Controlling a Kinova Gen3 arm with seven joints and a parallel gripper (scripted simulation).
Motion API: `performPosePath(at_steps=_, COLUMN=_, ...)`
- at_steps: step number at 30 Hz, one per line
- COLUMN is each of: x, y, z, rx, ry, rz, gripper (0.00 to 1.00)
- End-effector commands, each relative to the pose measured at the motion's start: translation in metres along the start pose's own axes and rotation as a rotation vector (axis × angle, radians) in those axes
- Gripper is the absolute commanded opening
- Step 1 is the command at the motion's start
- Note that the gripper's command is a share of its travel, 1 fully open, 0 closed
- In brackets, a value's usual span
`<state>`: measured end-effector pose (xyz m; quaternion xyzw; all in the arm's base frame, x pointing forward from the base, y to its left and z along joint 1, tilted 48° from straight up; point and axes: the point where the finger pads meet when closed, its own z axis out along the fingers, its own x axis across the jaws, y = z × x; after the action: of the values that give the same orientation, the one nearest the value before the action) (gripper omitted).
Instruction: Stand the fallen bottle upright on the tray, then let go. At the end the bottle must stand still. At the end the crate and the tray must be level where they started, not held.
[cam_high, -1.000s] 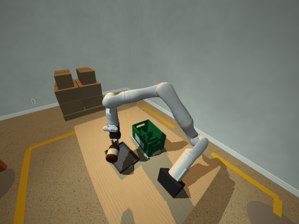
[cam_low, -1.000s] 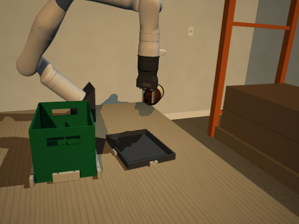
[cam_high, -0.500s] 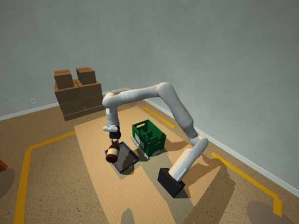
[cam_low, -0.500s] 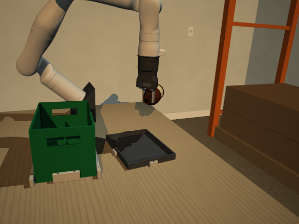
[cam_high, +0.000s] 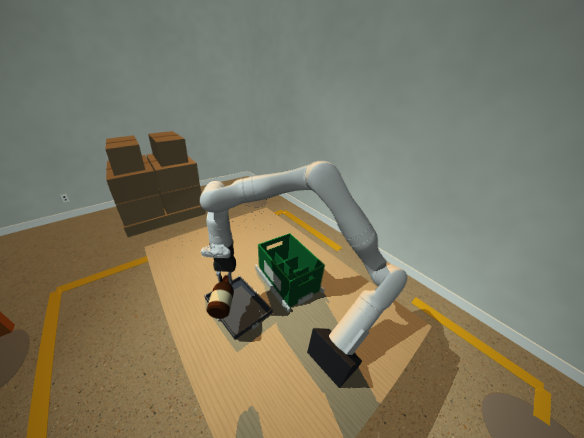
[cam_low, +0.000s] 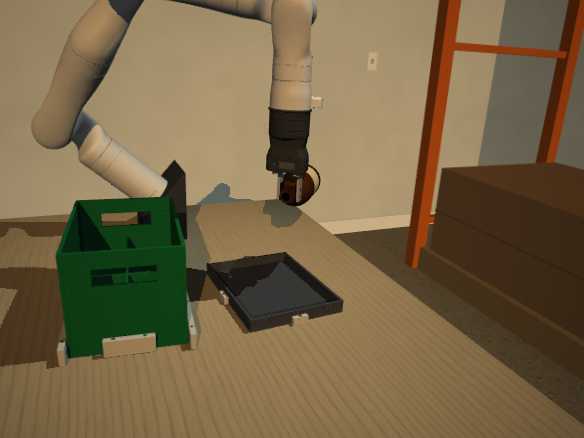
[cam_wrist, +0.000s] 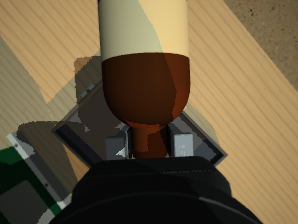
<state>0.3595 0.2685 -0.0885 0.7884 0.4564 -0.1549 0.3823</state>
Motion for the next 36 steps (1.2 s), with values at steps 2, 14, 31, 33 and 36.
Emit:
performPosePath(at_steps=2, x=0.0004, y=-0.0008, z=-0.0013, rx=-0.009, ry=0.002, rz=-0.001, gripper=0.0)
performPosePath(at_steps=14, x=0.0003, y=-0.0015, z=-0.0008, rx=-0.065, ry=0.001, rz=-0.001, gripper=0.0)
performPosePath(at_steps=31, x=0.0004, y=-0.0018, z=-0.0015, rx=-0.157, ry=0.002, rz=-0.001, gripper=0.0)
performPosePath(at_steps=33, x=0.0004, y=-0.0017, z=-0.0016, rx=-0.163, ry=0.003, rz=-0.001, gripper=0.0)
performPosePath(at_steps=36, x=0.0005, y=-0.0017, z=-0.0017, rx=-0.168, ry=0.003, rz=-0.001, gripper=0.0)
